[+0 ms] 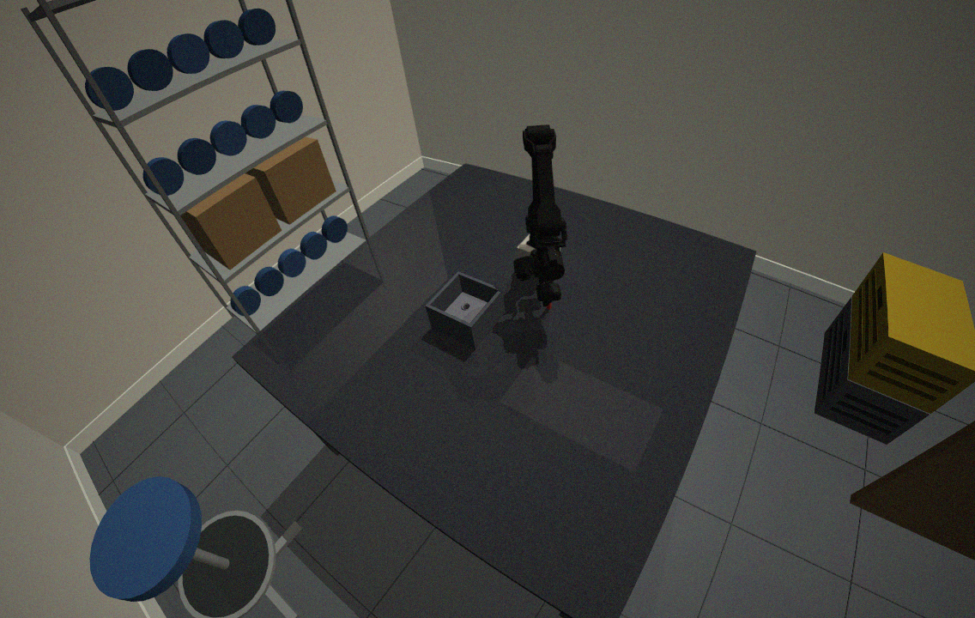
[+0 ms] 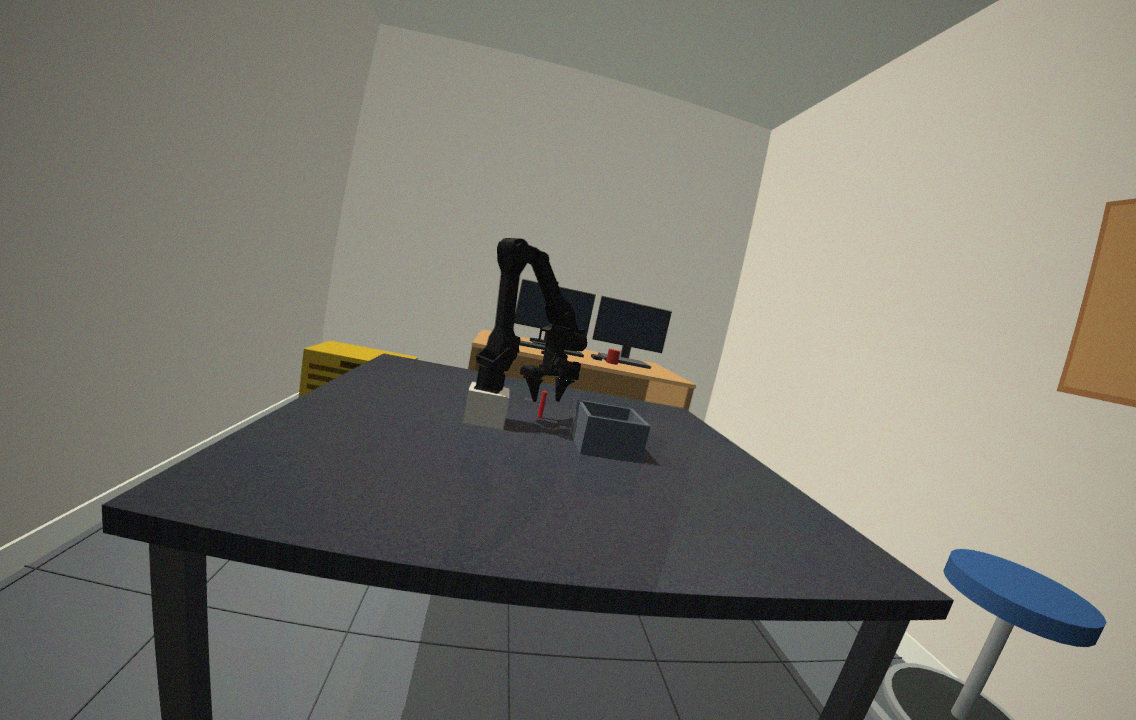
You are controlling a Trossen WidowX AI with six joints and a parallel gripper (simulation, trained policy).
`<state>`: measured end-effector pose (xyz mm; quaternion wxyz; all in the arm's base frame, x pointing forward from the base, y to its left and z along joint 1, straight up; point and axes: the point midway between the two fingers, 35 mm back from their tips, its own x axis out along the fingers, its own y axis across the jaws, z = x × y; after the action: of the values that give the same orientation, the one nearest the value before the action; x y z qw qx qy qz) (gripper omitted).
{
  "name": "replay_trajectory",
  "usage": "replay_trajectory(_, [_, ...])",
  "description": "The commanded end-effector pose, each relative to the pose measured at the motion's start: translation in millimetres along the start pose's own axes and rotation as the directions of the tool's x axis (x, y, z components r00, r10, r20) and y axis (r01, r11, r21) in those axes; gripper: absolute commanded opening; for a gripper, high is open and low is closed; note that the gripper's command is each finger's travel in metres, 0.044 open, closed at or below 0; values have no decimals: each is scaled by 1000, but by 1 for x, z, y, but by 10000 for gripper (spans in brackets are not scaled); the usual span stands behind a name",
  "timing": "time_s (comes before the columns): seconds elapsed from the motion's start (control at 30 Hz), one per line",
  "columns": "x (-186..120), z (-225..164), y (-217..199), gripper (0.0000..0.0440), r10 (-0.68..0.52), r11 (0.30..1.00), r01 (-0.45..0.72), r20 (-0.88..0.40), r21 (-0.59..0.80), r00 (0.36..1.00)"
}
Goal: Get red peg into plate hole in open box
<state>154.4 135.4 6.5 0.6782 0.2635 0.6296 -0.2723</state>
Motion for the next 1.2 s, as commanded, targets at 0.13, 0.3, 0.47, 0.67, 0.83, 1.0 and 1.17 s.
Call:
replay_trajectory(0.13, [26, -6, 0, 406, 24, 996, -23, -17, 82, 1000])
replay_trajectory(0.3, [35, -10, -4, 295, 9, 992, -4, -40, 125, 999])
replay_trajectory(0.47, [36, -12, -4, 166, -1, 989, 12, -76, 145, 997])
replay_trajectory(0.67, [35, -11, -1, 11, -10, 988, 29, -119, 152, 993])
replay_trajectory(0.83, [27, -4, 4, 0, 3, 990, 11, -98, 138, 995])
replay_trajectory(1.0, [13, 5, 9, 0, 19, 995, -13, -53, 103, 998])
replay_trajectory(1.17, [-2, 16, 14, 0, 37, 997, -36, -11, 68, 999])
